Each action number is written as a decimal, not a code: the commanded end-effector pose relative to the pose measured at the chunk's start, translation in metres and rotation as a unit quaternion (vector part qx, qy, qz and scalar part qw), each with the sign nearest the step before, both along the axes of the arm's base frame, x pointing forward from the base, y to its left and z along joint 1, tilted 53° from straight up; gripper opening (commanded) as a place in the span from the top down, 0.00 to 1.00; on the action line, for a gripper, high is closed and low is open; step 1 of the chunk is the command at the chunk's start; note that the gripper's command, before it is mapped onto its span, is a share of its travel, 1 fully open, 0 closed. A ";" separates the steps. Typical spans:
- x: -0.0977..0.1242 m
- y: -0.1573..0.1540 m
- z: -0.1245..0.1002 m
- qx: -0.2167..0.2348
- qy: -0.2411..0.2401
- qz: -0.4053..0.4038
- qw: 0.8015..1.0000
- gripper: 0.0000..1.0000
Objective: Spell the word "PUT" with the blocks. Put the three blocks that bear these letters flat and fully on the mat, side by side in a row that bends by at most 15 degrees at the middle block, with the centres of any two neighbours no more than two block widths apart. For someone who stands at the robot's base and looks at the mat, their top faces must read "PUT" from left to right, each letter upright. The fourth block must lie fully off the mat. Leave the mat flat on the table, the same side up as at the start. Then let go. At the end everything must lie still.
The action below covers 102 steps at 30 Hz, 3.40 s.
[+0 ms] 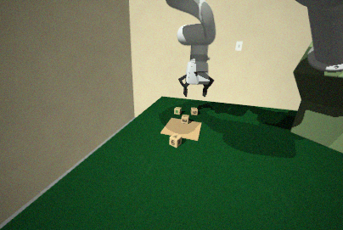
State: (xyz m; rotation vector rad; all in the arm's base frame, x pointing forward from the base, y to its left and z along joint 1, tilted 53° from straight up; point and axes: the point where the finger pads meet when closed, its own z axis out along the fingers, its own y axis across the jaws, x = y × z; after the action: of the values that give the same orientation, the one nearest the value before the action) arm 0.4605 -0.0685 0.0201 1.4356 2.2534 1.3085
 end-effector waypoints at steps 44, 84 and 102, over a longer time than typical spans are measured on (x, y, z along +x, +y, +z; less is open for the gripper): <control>0.000 -0.010 -0.009 0.090 0.097 -0.097 0.986 0.31; 0.012 0.003 -0.023 0.090 0.097 -0.097 0.986 0.31; 0.025 0.017 -0.036 0.090 0.097 -0.097 0.986 0.31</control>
State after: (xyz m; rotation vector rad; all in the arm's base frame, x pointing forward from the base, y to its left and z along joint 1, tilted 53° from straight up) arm 0.4819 -0.0539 -0.0137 1.8684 2.0867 1.3927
